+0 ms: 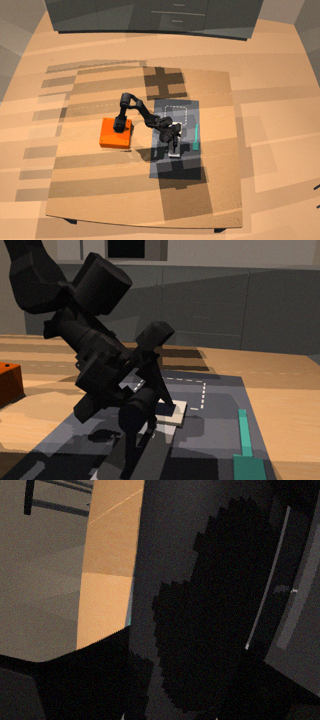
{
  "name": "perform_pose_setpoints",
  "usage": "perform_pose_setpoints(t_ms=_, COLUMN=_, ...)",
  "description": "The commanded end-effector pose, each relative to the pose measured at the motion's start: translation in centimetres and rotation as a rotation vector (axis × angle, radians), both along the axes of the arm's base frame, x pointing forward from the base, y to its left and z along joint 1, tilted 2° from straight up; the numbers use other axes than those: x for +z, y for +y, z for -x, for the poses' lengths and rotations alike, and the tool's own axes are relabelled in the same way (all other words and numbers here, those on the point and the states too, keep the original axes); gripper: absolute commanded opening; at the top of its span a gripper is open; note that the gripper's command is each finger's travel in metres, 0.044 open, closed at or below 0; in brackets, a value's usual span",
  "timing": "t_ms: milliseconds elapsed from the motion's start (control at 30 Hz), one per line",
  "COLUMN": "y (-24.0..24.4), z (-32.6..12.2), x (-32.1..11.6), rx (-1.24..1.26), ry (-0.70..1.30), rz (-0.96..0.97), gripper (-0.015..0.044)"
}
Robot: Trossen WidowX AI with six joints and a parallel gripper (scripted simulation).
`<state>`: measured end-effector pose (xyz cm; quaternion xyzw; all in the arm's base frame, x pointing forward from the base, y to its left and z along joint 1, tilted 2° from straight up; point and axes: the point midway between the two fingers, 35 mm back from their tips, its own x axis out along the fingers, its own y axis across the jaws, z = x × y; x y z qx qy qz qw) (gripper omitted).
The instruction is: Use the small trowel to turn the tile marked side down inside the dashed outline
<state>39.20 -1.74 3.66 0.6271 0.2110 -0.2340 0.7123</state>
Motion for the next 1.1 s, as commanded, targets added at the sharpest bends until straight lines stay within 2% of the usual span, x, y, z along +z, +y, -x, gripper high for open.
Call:
perform_pose_setpoints(t_ms=0, y=1.4, z=0.0, x=0.0, rx=0.021, ry=-0.003, rz=-0.010, gripper=0.0000)
perform_pose_setpoints(t_ms=233, y=1.4, z=0.0, x=0.0, rx=0.022, ry=-0.003, rz=-0.015, gripper=0.0000)
perform_pose_setpoints(t_ms=500, y=1.2, z=0.1, x=1.6, rx=0.027, ry=-0.001, rz=-0.112, gripper=0.0000)
perform_pose_setpoints(t_ms=1067, y=4.9, z=0.4, x=4.9, rx=0.028, ry=-0.002, rz=-0.117, gripper=0.0000)
